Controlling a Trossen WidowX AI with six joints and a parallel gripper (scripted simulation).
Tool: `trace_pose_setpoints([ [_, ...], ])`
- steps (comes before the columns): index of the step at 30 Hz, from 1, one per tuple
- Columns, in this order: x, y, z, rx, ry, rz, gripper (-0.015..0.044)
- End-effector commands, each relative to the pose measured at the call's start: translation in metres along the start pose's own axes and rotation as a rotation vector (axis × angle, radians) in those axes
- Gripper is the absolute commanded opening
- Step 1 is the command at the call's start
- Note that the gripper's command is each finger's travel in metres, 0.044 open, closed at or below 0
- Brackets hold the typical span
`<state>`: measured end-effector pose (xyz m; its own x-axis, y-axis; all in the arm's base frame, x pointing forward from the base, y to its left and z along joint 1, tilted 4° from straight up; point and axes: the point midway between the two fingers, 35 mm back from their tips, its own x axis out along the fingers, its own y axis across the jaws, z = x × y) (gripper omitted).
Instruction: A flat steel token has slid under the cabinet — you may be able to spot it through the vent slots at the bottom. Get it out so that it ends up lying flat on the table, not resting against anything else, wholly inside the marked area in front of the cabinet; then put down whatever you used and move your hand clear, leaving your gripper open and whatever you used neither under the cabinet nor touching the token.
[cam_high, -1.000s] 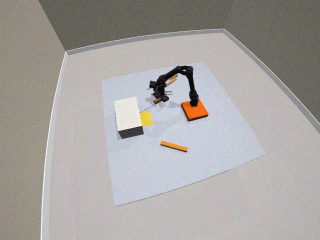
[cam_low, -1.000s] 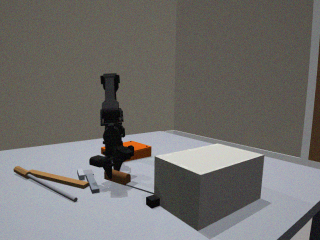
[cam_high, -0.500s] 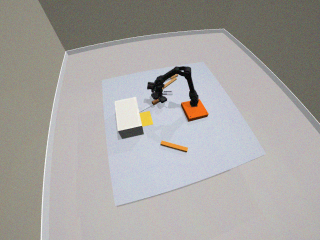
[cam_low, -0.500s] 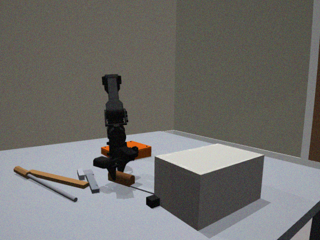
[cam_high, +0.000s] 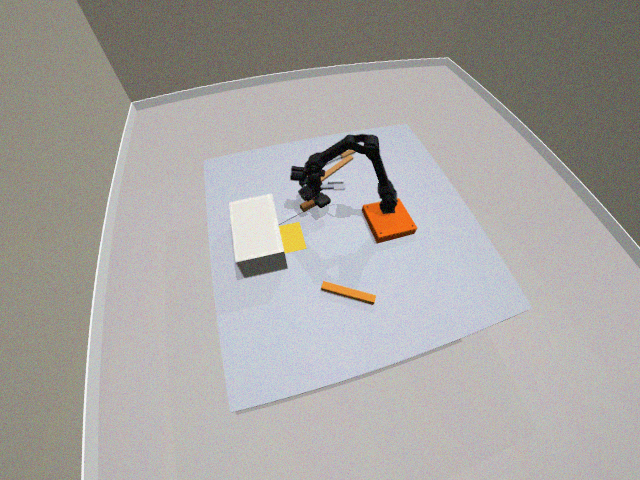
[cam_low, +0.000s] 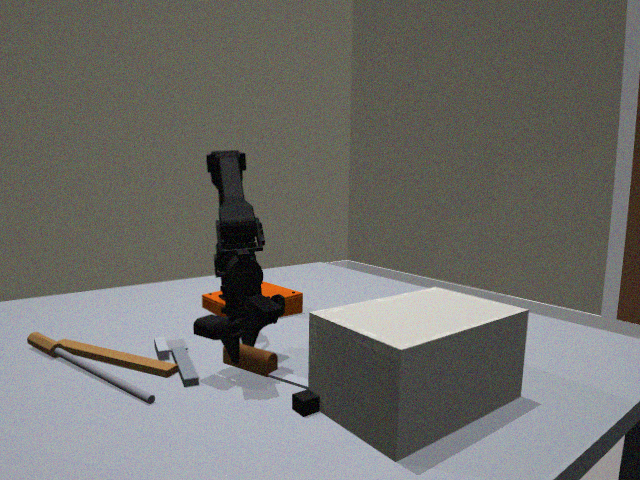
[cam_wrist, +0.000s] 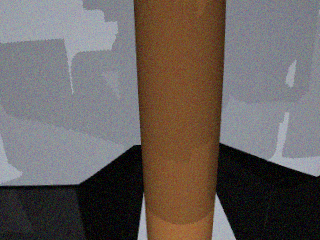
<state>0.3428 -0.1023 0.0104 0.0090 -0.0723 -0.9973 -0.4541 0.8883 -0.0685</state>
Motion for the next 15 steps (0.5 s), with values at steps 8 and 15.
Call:
trace_pose_setpoints([
  [8, 0.000, -0.001, 0.016, 0.000, -0.001, -0.003, 0.0000],
  [15, -0.001, -0.001, 0.025, 0.000, -0.002, -0.003, 0.0000],
])
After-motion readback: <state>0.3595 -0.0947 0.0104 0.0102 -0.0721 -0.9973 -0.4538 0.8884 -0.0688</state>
